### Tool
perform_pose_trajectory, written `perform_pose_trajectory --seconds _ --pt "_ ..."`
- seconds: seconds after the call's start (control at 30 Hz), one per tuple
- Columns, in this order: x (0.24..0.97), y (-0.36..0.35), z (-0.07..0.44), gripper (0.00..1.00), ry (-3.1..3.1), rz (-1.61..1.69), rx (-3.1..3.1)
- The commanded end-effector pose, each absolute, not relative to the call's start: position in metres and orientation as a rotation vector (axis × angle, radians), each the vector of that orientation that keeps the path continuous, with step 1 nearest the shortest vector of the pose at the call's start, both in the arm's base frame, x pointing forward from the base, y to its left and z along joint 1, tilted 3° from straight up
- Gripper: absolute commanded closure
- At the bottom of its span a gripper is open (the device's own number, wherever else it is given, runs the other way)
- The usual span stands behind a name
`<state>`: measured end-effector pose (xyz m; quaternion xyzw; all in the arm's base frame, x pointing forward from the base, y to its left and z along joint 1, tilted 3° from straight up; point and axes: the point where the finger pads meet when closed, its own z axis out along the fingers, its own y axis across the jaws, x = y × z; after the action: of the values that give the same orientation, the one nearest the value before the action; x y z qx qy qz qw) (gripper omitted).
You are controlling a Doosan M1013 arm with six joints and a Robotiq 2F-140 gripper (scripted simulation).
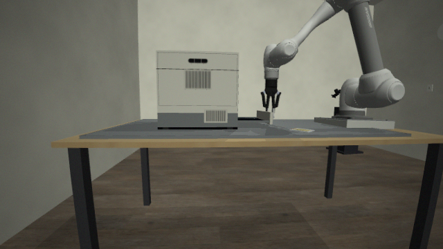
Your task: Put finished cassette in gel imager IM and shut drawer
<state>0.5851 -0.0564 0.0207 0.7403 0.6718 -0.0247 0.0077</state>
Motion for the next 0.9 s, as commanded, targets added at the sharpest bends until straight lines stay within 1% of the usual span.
perform_pose_trajectory --seconds 0.0,0.87 --pt "0.585 -0.056 0.021 0.73 2.1 -0.077 2.314" --pt "0.586 -0.055 0.051 0.73 2.1 -0.077 2.314"
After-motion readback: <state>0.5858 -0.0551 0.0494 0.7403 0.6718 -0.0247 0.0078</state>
